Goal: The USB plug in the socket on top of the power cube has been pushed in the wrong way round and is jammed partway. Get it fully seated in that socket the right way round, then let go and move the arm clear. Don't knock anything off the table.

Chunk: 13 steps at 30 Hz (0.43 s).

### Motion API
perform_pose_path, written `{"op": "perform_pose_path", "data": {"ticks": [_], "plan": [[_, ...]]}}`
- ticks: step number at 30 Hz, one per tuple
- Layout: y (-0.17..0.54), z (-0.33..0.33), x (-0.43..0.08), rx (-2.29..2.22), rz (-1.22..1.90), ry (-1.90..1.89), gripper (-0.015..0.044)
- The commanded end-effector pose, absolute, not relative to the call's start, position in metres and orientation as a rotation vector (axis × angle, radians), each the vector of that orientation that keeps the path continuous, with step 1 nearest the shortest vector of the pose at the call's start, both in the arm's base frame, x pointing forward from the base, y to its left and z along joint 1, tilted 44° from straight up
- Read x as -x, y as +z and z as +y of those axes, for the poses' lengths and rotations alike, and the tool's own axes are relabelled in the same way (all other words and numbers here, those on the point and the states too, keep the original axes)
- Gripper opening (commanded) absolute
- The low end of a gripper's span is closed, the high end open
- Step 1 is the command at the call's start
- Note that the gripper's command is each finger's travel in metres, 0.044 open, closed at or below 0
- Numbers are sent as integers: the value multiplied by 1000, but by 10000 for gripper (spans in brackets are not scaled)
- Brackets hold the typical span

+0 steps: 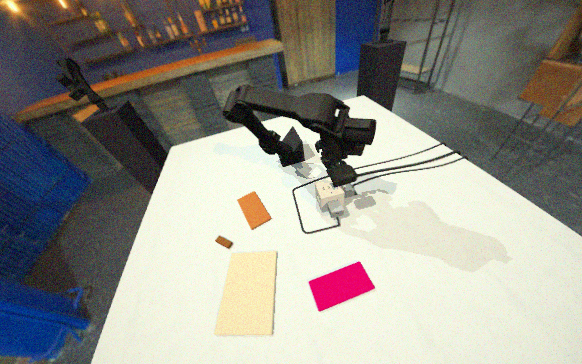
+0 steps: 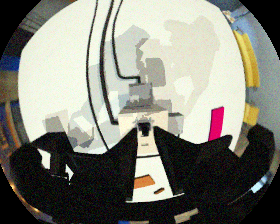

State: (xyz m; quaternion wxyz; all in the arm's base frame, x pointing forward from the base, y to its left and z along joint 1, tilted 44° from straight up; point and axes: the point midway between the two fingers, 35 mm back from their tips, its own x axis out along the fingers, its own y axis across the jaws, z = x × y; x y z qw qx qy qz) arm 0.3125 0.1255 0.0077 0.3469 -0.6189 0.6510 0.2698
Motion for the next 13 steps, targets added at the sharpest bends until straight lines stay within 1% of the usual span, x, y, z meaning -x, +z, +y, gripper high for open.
{"op": "perform_pose_path", "data": {"ticks": [1, 13], "plan": [[8, 126, -312, 1605, 1689, 700, 95], [16, 133, -313, 1605, 1689, 701, 95]]}}
